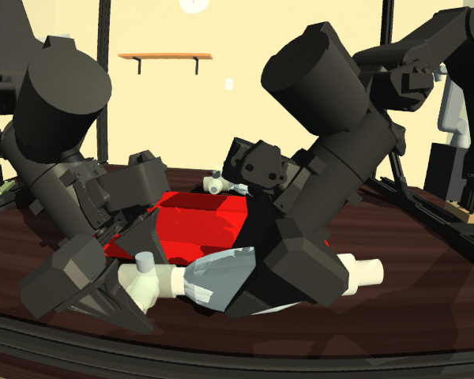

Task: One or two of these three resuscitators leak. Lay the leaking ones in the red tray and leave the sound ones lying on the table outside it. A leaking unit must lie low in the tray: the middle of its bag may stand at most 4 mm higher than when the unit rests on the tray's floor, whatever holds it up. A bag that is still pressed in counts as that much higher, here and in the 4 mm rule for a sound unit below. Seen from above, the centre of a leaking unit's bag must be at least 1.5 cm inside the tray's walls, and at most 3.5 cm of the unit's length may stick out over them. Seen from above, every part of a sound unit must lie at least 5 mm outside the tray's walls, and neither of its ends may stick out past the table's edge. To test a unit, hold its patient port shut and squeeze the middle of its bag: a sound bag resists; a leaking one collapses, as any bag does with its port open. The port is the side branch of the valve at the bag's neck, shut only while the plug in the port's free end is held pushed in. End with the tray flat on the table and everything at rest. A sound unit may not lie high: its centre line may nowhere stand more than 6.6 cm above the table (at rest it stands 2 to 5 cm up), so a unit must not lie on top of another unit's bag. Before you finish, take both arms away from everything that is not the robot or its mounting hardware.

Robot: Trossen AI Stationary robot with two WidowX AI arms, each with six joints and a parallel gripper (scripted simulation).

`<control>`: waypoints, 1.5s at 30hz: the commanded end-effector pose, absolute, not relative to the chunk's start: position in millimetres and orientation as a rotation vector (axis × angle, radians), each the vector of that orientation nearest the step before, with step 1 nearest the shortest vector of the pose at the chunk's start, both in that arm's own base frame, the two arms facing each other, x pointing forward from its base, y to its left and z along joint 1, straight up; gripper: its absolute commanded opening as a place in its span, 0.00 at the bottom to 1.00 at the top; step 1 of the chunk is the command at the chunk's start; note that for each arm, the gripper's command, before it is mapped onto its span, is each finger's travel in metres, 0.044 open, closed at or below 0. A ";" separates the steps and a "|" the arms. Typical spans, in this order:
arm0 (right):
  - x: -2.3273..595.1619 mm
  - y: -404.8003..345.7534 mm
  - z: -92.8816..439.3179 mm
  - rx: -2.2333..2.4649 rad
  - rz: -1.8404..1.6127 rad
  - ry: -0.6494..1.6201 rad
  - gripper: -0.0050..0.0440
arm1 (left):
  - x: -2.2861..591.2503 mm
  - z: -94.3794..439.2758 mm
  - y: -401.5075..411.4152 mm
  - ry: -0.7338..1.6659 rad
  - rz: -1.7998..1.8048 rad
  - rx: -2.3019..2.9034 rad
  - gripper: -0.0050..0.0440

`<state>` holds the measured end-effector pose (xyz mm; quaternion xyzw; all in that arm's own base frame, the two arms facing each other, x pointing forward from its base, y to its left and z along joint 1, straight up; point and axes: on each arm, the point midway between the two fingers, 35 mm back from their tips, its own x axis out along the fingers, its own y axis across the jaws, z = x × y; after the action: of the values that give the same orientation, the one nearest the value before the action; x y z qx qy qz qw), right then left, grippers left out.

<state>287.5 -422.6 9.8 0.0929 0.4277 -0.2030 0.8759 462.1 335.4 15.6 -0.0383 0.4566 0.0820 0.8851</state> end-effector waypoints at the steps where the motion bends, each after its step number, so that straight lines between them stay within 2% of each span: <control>1: 285.1 -418.8 2.1 0.202 -0.419 0.900 0.94 | 461.1 12.0 333.3 0.953 0.167 -0.081 1.00; 30: 285.3 -418.9 3.0 0.194 -0.424 0.892 0.94 | 461.1 11.5 333.7 0.952 0.168 -0.080 1.00; 31: 286.0 -420.7 4.7 0.192 -0.426 0.889 0.10 | 461.2 11.9 333.8 0.952 0.167 -0.081 1.00; 45: 286.0 -420.7 4.7 0.192 -0.426 0.889 0.10 | 461.2 11.9 333.8 0.952 0.167 -0.081 1.00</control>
<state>286.2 -420.6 5.2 0.0911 0.4257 -0.2035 0.8770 461.1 333.9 12.1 -0.0389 0.4576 0.0812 0.8846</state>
